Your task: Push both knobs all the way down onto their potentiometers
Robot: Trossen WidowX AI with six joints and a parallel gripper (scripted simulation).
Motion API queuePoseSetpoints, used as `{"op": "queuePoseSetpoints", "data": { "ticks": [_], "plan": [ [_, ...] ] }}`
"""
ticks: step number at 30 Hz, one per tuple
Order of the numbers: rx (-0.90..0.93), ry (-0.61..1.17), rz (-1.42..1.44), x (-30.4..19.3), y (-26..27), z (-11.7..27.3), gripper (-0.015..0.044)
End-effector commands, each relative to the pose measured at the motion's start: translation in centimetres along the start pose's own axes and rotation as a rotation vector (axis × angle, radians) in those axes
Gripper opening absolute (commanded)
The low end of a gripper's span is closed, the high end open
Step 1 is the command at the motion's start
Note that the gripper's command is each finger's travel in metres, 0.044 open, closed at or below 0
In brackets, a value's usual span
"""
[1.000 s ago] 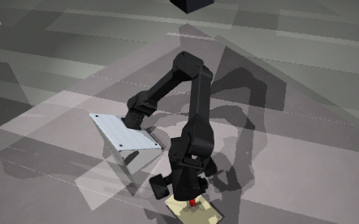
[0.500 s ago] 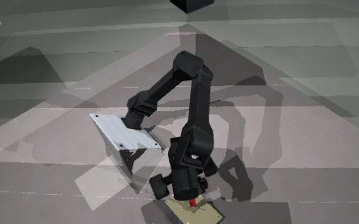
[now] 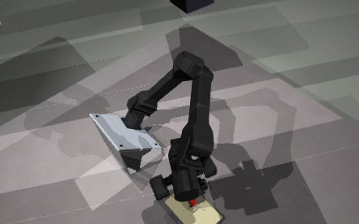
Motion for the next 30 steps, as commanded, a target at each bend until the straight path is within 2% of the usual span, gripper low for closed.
{"op": "queuePoseSetpoints", "data": {
  "ticks": [1, 30],
  "plan": [
    [0.001, 0.008, 0.007, 0.17, 0.19, -0.71, 0.0000],
    [0.002, 0.007, 0.007, 0.17, 0.19, -1.38, 0.0000]
  ]
}}
Point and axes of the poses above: the point midway between the two fingers, 35 mm back from their tips, its own z axis back along the fingers, its own y axis across the jaws, x = y × z, the point moved 10 cm from there along z, back along the fingers, and after that the axes turned 2 degrees about -z, right-handed, at the moved point
